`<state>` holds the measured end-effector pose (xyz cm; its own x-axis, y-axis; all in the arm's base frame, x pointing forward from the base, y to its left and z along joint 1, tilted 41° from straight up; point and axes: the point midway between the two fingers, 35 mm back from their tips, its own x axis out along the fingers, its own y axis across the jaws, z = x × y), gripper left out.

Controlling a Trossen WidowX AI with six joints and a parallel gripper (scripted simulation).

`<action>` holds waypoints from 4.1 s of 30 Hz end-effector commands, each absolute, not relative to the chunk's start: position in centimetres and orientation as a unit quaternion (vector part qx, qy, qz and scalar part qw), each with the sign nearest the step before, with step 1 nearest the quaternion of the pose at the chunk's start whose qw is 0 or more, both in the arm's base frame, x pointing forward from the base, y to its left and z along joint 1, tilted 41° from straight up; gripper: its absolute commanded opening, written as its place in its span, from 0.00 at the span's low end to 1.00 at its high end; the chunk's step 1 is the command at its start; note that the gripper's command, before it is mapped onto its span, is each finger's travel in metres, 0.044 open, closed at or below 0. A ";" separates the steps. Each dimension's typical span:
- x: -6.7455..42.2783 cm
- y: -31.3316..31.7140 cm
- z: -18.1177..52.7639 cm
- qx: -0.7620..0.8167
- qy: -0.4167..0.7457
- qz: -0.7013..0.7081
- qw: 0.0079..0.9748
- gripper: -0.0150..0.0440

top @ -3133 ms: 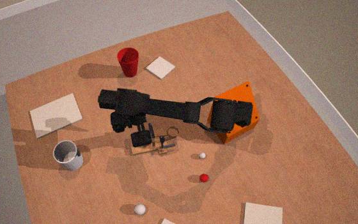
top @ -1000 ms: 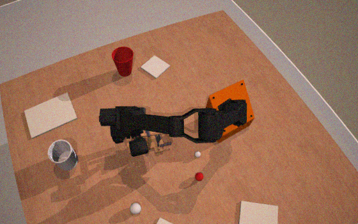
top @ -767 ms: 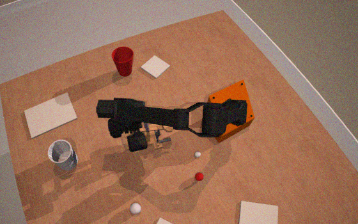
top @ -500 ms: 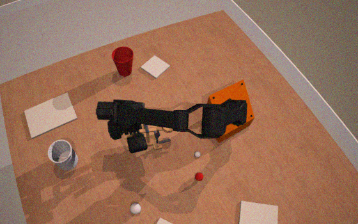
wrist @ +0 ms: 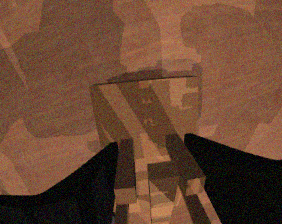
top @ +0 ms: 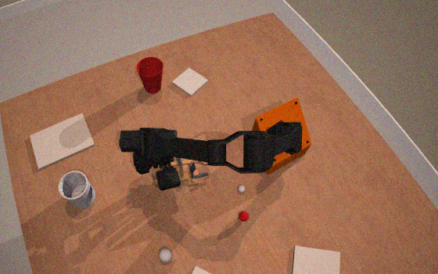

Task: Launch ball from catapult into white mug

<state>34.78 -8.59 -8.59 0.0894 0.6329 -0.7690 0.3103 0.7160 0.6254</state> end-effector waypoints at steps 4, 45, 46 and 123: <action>34.9 -8.2 -9.2 0.361 0.660 0.122 0.648 0.25; 33.7 -13.9 -2.2 0.359 0.660 0.121 0.648 1.00; 33.7 -13.9 -2.2 0.359 0.660 0.121 0.648 1.00; 34.5 -10.5 -6.5 0.359 0.660 0.122 0.649 0.25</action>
